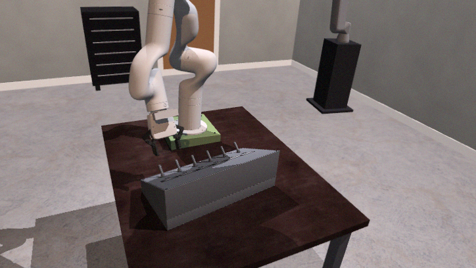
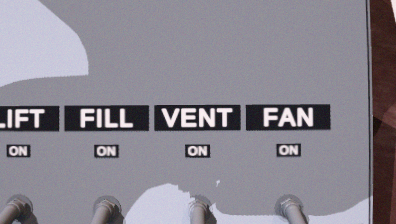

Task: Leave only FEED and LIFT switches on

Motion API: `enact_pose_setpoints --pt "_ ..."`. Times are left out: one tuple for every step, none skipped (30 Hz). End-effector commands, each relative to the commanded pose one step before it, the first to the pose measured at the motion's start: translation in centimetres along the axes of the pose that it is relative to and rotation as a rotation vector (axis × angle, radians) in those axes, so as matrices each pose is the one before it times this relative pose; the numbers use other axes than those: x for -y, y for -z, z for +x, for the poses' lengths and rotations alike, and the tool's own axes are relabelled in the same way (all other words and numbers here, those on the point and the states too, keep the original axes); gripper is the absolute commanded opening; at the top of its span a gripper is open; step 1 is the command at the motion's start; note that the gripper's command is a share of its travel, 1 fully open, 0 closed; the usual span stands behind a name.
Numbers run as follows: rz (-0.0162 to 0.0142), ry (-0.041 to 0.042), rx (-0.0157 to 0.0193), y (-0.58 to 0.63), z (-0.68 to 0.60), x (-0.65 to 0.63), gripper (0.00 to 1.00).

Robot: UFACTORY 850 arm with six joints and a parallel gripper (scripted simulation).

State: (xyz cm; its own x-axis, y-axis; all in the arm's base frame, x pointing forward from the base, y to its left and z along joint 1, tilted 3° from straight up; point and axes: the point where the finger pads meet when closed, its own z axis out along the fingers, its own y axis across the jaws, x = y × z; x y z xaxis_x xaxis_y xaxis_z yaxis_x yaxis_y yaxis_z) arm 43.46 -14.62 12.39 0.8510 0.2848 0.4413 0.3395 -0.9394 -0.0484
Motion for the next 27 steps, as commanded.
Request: enact_pose_setpoints --pt "-0.00107 0.00059 -0.00131 0.036 0.080 -0.057 1.00" --pt "0.00000 0.00000 0.00000 0.000 0.000 0.000 1.00" --pt "0.00000 0.00000 0.00000 0.000 0.000 -0.001 1.00" --pt "0.00000 0.00000 0.00000 0.000 0.000 -0.009 1.00" --pt "0.00000 0.00000 0.00000 0.000 0.000 -0.024 1.00" --pt "0.00000 0.00000 0.00000 0.000 0.000 -0.045 1.00" --pt "0.00000 0.00000 0.00000 0.000 0.000 -0.069 1.00" --pt "0.00000 0.00000 0.00000 0.000 0.000 -0.097 1.00" --pt "0.00000 0.00000 0.00000 0.000 0.000 -0.127 1.00" --pt "0.00000 0.00000 0.00000 0.000 0.000 -0.158 1.00" --pt "0.00000 0.00000 -0.00001 0.000 0.001 -0.189 1.00" --pt "0.00000 0.00000 0.00000 0.000 0.000 0.000 1.00" --pt "0.00000 0.00000 0.00000 0.000 0.000 0.000 1.00" --pt "0.00000 0.00000 0.00001 0.000 -0.001 -0.219 1.00" --pt "0.00000 0.00000 -0.00001 0.000 0.001 -0.249 1.00" --pt "0.00000 0.00000 0.00001 0.000 -0.001 -0.276 1.00" --pt "0.00000 0.00000 -0.00001 0.000 0.001 -0.301 1.00" --pt "0.00000 0.00000 0.00000 0.000 0.000 -0.323 1.00" --pt "0.00000 0.00000 0.00001 0.000 -0.001 -0.342 1.00" --pt "0.00000 0.00000 0.00000 0.000 0.000 -0.356 1.00" --pt "0.00000 0.00000 0.00000 0.000 0.000 -0.367 1.00" --pt "0.00000 0.00000 0.00000 0.000 0.000 -0.373 1.00" --pt "0.00000 0.00000 0.00001 0.000 0.000 -0.374 1.00" --pt "0.00000 0.00000 0.00000 0.000 0.000 -0.371 1.00" --pt "0.00000 0.00000 -0.00001 0.000 0.001 -0.364 1.00" --pt "0.00000 0.00000 0.00000 0.000 0.000 -0.352 1.00" --pt "0.00000 0.00000 0.00001 0.000 -0.001 -0.335 1.00"
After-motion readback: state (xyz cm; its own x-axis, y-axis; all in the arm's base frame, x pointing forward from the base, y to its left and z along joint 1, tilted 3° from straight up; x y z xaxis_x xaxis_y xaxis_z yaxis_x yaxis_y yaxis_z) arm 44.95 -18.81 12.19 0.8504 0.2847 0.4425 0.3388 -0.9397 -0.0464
